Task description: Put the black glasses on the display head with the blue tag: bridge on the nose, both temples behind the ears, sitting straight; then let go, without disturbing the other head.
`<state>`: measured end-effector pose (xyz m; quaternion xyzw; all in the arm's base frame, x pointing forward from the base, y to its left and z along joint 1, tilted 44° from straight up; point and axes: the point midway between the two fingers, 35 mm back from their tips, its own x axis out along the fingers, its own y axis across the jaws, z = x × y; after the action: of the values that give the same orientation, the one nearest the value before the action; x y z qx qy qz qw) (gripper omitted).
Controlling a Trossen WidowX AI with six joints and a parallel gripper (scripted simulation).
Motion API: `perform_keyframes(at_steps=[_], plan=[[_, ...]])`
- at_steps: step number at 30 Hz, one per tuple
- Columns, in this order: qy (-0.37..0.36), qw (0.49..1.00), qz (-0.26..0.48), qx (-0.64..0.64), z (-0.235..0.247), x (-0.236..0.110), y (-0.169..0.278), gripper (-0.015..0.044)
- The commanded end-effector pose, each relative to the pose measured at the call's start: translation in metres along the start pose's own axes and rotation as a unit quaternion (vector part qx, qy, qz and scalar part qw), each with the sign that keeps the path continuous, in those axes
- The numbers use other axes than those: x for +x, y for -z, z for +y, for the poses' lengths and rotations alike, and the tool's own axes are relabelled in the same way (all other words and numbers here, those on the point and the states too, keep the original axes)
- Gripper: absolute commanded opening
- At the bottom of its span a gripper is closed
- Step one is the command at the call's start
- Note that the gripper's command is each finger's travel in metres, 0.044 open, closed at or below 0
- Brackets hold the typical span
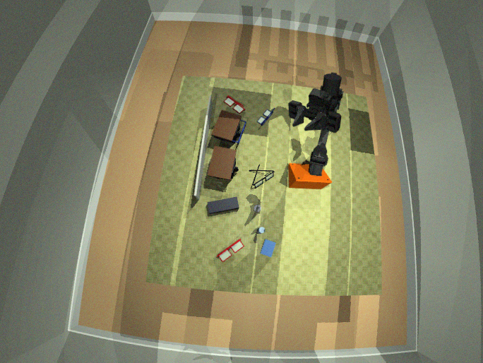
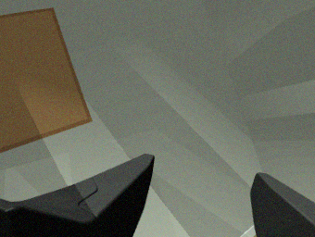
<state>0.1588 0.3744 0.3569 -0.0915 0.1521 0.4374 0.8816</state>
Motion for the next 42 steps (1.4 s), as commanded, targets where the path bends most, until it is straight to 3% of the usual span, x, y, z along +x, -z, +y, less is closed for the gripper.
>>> perform_keyframes(at_steps=[1, 8, 14, 21, 28, 37, 40, 42], plan=[[0.064, 0.994, 0.085, -0.025, -0.034, 0.031, 0.052, 0.02], [0.159, 0.955, 0.244, -0.061, -0.099, 0.062, 0.147, 0.02], [0.221, 0.891, 0.387, -0.084, -0.153, 0.06, 0.23, 0.02], [0.266, 0.781, 0.556, -0.098, -0.21, 0.023, 0.324, 0.02], [0.263, 0.646, 0.708, -0.108, -0.245, -0.043, 0.395, 0.02], [0.26, 0.633, 0.721, -0.109, -0.249, -0.054, 0.398, 0.02], [0.26, 0.633, 0.721, -0.109, -0.249, -0.054, 0.398, 0.0121], [0.26, 0.633, 0.721, -0.109, -0.249, -0.054, 0.398, 0.012]])
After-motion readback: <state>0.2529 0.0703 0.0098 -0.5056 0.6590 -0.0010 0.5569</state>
